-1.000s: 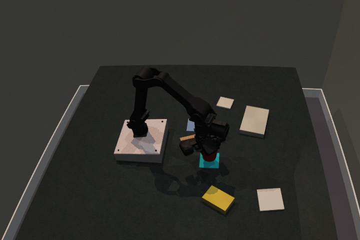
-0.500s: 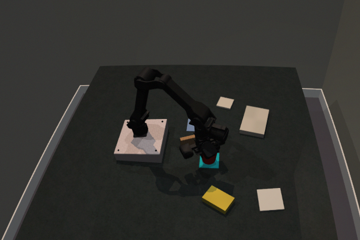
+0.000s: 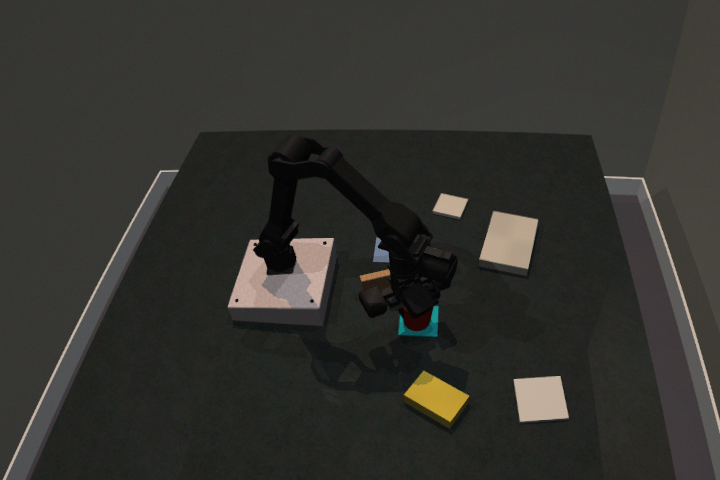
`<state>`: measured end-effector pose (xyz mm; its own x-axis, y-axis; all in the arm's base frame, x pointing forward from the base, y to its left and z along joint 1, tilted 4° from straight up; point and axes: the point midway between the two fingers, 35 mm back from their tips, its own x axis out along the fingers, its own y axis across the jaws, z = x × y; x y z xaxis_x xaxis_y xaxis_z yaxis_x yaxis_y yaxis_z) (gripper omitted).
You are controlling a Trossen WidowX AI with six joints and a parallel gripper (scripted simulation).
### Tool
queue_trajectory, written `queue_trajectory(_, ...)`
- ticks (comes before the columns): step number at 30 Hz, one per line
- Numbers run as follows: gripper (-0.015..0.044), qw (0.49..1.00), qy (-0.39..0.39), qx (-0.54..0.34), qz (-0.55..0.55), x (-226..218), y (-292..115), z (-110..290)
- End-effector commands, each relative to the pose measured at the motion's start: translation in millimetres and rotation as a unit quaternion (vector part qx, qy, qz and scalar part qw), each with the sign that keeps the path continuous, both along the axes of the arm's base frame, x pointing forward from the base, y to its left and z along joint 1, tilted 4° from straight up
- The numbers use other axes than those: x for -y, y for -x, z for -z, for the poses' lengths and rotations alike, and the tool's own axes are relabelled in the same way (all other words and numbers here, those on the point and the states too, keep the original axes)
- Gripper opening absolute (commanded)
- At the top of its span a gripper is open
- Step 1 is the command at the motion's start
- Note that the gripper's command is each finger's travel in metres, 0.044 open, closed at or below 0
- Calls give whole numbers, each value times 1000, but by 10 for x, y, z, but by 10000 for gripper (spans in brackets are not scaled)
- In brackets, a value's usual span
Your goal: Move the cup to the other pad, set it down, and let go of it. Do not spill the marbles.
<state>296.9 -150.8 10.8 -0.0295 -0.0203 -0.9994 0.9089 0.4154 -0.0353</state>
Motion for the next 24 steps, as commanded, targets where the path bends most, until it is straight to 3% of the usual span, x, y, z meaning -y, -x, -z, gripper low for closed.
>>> queue_trajectory(1, 128, 1000, 0, 0, 0, 1, 0, -2)
queue_trajectory(24, 128, 1000, 1, -2, -1, 1, -28, -278)
